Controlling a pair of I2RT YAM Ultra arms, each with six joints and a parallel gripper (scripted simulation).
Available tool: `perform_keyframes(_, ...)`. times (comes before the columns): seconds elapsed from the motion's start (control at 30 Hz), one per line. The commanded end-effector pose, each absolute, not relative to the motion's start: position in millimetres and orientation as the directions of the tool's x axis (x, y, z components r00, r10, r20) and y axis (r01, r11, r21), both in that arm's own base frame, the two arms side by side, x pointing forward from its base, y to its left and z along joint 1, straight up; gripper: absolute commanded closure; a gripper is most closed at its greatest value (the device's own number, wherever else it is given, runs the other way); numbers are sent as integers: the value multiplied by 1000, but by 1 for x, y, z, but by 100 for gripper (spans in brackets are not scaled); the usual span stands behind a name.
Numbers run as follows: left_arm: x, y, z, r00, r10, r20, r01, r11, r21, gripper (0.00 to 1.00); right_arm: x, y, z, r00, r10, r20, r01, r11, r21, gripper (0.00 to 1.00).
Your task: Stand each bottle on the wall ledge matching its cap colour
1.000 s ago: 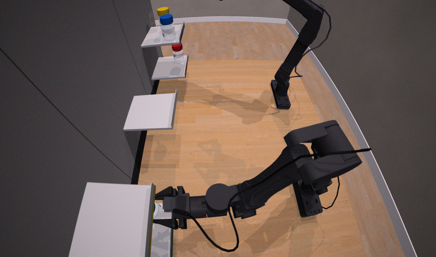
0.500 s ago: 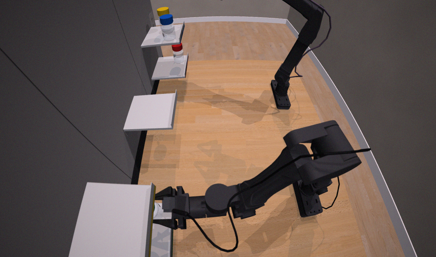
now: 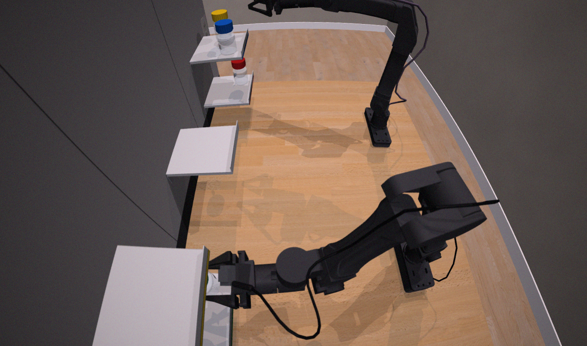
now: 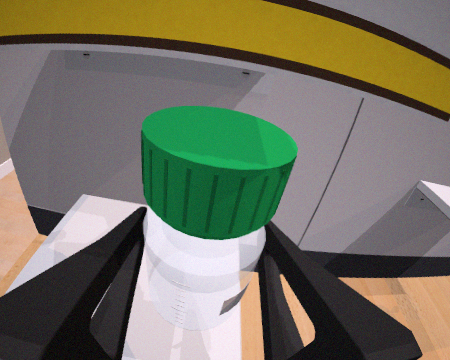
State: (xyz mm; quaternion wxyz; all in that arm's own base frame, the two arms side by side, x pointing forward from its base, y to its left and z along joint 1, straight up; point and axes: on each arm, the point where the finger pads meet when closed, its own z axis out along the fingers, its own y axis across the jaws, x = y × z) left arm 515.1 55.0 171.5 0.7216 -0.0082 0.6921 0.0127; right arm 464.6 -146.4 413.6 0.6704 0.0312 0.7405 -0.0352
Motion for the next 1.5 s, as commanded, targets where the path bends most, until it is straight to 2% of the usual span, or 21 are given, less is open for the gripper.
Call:
perform_keyframes(0.0,520,55,185,79,11,-997,-29,1000,8,48,488,-155,427,30,-20,-999,126,992,-16,19)
perform_keyframes(0.37,520,55,185,79,11,-997,-29,1000,8,48,538,-155,385,28,-3,-1000,110,994,0,19)
perform_keyframes(0.83,520,55,185,79,11,-997,-29,1000,8,48,535,-156,384,22,-9,-1000,107,994,-6,19)
perform_keyframes(1.47,520,55,185,79,11,-997,-29,1000,8,48,563,-156,393,13,-5,-1000,109,994,-3,19)
